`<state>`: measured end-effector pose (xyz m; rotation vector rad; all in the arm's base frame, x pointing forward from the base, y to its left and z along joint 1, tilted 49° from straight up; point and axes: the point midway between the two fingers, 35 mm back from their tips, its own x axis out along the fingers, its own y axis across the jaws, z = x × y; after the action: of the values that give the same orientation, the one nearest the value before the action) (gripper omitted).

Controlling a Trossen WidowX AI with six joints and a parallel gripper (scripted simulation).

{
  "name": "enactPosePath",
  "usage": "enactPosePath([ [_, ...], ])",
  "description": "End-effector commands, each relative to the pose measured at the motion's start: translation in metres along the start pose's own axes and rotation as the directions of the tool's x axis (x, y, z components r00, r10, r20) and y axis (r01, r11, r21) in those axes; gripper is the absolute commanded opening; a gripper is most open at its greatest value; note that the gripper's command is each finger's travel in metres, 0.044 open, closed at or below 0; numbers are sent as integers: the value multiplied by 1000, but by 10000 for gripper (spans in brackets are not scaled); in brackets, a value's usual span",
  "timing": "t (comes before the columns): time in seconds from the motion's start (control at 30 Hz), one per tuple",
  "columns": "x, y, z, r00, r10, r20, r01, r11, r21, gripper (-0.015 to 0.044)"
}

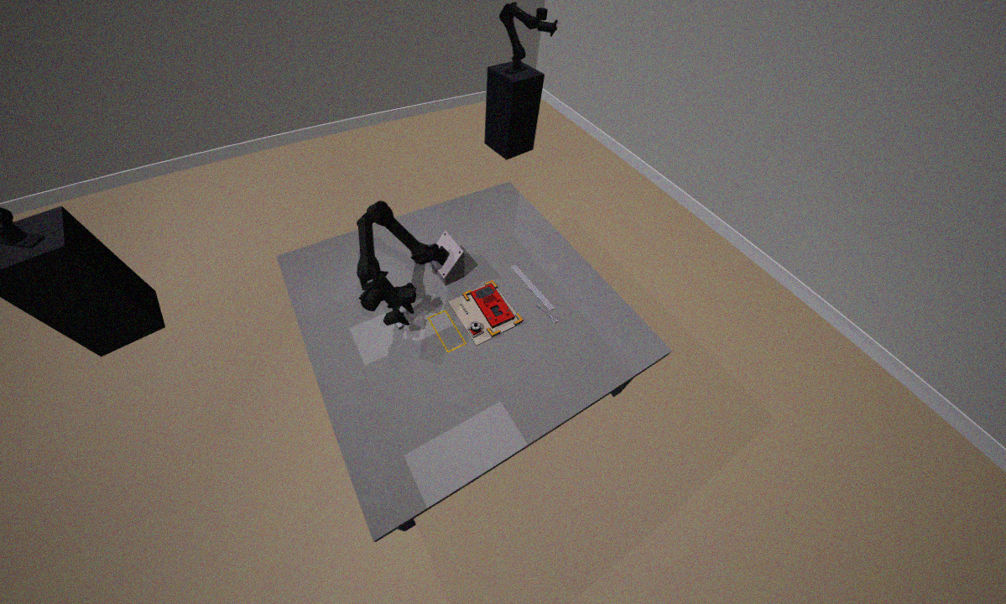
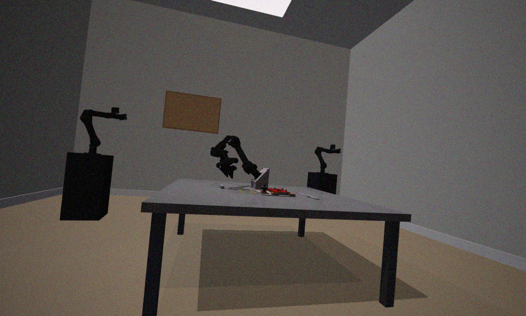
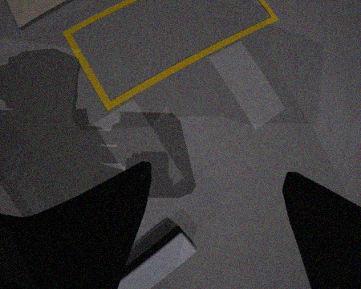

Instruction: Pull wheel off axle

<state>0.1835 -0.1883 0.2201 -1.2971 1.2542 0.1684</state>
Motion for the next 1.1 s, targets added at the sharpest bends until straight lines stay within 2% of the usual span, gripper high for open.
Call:
enactPosePath([
  [0.0, 10, -5, 13, 999, 48, 11, -49, 997, 67, 300],
  [0.3, 44, -15, 64, 978, 208, -19, -195, 939, 283, 300],
  [0.53, 64, -15, 104, 947, 305, -103, -222, 851, 476, 300],
  [0.77, 81, -11, 149, 914, 343, -219, -139, 768, 625, 300],
  [1.07, 97, 4, 212, 878, 292, -379, 91, 676, 732, 300],
])
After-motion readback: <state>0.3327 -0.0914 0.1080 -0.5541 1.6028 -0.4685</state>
